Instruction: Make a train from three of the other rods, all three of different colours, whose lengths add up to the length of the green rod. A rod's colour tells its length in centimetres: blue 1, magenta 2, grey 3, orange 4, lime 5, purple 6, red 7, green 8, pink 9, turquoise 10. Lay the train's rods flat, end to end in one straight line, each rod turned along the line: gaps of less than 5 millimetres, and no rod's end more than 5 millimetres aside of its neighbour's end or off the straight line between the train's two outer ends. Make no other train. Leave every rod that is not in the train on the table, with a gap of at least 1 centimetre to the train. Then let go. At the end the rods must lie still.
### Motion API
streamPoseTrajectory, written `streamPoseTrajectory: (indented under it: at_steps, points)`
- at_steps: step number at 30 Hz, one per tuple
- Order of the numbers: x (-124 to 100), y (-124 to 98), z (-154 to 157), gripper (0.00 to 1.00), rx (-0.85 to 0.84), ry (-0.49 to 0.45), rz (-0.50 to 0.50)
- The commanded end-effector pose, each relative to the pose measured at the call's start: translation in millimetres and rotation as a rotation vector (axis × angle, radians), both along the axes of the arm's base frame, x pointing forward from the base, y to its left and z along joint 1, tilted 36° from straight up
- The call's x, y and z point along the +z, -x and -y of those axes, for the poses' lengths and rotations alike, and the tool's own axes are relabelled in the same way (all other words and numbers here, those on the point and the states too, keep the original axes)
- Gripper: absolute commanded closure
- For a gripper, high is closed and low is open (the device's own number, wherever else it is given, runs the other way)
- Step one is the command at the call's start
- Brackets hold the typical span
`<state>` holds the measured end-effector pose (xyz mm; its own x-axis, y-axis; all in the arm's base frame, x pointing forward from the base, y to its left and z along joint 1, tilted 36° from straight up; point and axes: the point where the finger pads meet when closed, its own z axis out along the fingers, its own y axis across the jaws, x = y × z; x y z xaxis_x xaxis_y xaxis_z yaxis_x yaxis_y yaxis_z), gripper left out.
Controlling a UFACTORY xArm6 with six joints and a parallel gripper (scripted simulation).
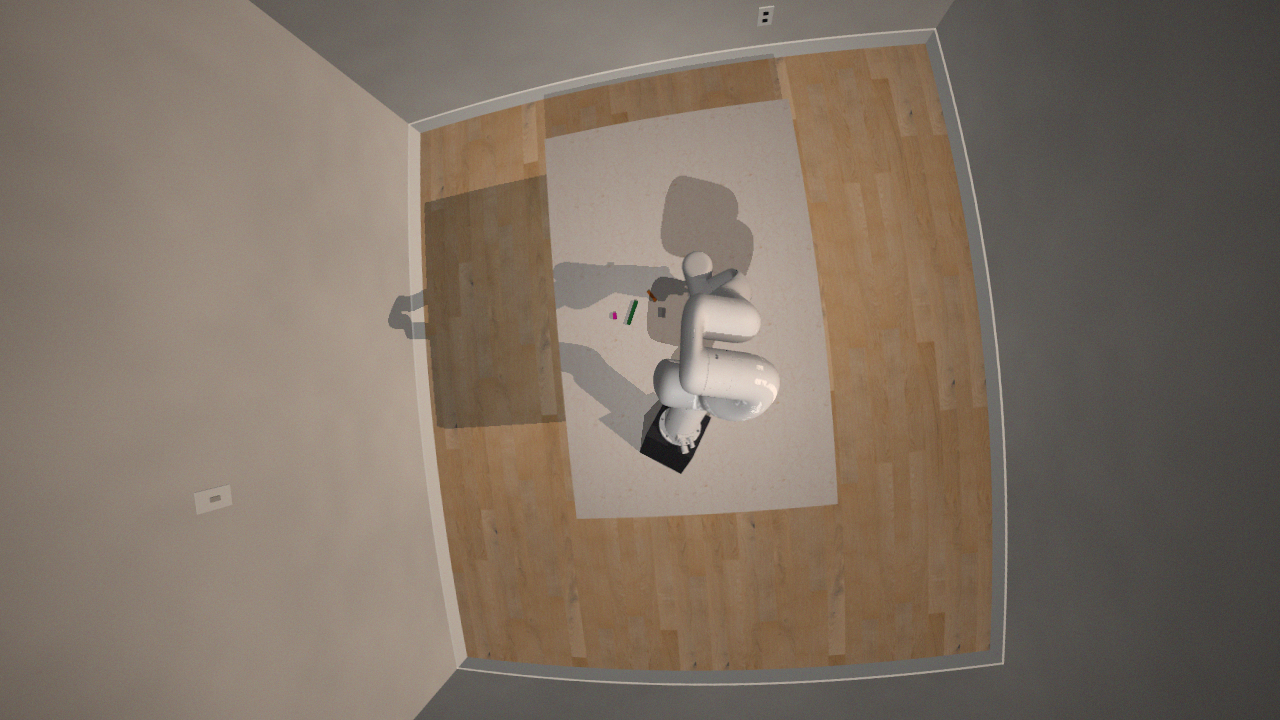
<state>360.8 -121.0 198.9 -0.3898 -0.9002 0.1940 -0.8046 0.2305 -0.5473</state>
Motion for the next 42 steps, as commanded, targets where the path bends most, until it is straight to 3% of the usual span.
streamPoseTrajectory:
  at_steps: [1, 42]
  points:
    - [1.1, -0.7, 0.0, 0.96, 0.000, 0.001, 0.003]
    - [-7.7, -5.6, 4.1, 0.96, 0.000, 0.001, 0.003]
